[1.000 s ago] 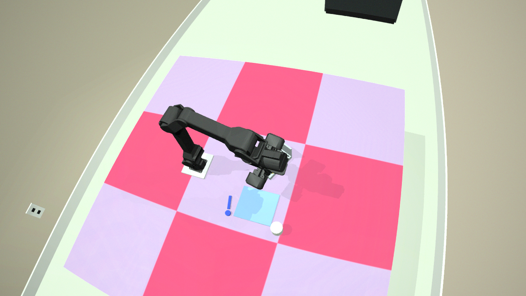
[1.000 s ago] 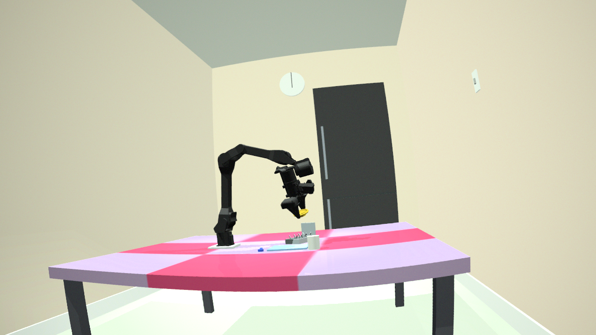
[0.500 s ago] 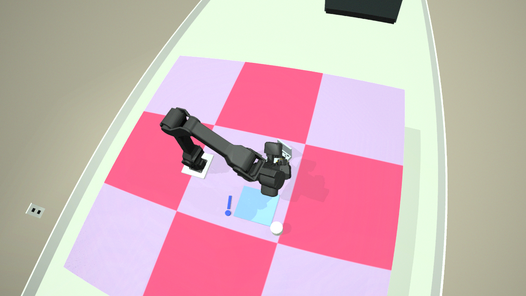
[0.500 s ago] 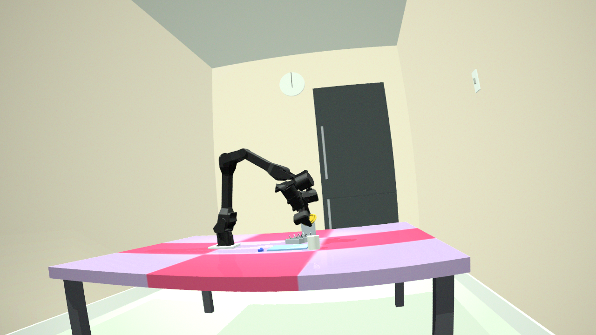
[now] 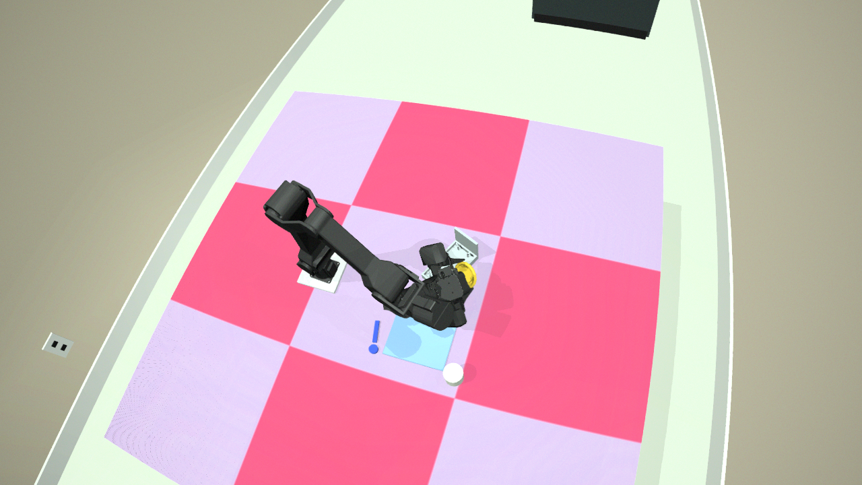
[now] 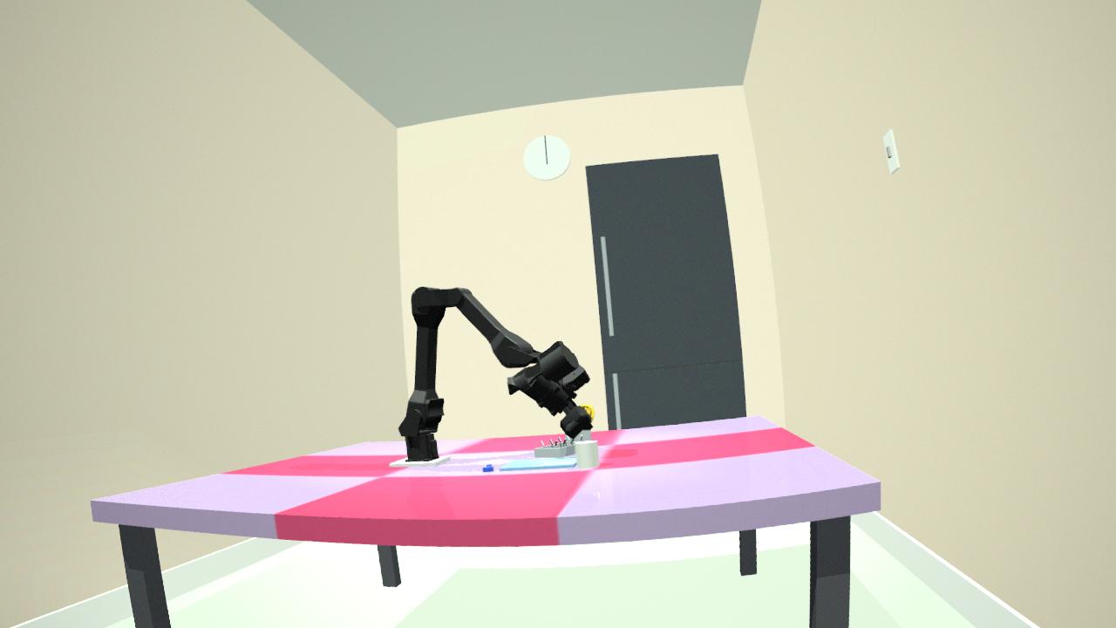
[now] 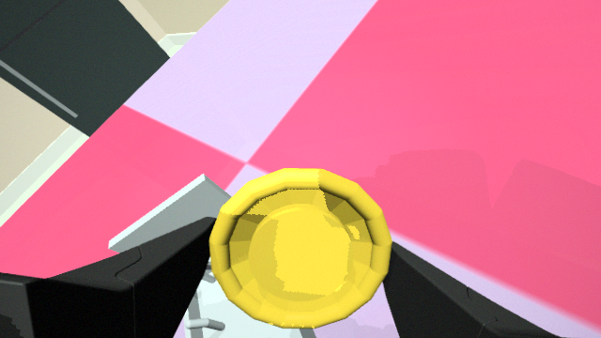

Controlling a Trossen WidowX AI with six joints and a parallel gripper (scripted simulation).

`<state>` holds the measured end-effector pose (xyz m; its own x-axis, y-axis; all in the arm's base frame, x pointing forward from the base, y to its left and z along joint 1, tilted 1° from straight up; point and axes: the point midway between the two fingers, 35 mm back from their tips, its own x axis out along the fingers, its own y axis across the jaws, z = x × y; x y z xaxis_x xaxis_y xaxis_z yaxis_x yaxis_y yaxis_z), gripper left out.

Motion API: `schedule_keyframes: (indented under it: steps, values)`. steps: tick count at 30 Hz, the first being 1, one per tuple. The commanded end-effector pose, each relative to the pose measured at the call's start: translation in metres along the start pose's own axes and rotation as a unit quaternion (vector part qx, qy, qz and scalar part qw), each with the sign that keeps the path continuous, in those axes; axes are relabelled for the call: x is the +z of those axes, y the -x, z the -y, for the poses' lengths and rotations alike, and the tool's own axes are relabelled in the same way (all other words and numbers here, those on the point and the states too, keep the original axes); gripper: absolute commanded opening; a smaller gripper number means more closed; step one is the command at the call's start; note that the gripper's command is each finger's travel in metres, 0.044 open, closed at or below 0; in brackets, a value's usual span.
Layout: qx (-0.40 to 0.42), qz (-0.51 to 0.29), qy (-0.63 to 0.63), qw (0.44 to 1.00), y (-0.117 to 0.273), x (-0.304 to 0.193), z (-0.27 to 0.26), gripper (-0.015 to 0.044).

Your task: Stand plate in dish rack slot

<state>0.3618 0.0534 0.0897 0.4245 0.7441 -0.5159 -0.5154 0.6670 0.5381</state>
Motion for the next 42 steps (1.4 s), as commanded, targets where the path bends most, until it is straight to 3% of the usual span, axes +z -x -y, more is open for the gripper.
schedule_keyframes:
  steps: [1, 13, 26, 42]
  values:
    - [0.025, 0.026, 0.038, 0.999, 0.000, -0.007, -0.001, 0.0000]
    - [0.092, 0.120, 0.179, 0.972, 0.011, -0.028, -0.010, 0.0000]
    - [0.142, 0.219, 0.333, 0.906, 0.032, -0.060, -0.035, 0.0000]
    - [0.144, 0.223, 0.341, 0.902, 0.028, -0.064, -0.032, 0.0000]
